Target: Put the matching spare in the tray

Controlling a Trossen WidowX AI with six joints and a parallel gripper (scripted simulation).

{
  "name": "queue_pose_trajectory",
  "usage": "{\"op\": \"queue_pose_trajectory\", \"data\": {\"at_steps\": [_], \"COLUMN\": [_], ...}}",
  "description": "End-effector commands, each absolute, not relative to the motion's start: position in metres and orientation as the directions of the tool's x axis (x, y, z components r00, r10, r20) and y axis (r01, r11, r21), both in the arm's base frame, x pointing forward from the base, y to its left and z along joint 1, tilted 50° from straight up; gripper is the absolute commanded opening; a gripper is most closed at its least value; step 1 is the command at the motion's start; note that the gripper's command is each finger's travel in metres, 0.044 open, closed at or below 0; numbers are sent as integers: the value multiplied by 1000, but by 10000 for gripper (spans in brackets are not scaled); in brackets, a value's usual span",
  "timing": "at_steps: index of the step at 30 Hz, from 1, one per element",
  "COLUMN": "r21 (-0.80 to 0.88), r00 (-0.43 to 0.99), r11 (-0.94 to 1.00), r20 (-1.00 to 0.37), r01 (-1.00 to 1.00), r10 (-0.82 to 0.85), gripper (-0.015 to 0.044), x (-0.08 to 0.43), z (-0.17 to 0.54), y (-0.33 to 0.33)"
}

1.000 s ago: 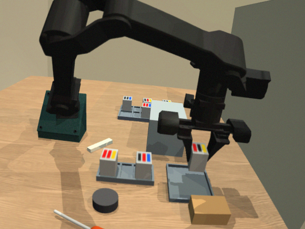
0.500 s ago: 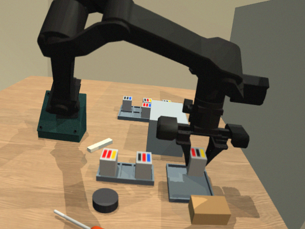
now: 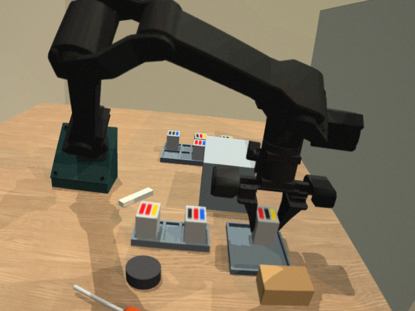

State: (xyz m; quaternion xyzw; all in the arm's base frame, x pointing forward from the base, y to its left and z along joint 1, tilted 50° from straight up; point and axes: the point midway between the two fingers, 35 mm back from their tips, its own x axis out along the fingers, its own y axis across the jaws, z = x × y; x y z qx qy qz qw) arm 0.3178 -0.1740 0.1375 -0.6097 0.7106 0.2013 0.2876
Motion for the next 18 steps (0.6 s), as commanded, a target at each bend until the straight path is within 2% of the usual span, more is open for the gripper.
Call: {"op": "queue_pose_trajectory", "data": {"at_steps": [1, 17, 18], "r21": [-56, -56, -65], "r00": [-95, -95, -92], "r11": [172, 172, 176], "r20": [-651, -648, -651], "r01": [-983, -983, -982], "r10": [-753, -755, -753], "gripper": [0, 0, 26], "x": [316, 312, 314], "z": [134, 127, 130], "y": [-176, -185, -184]}}
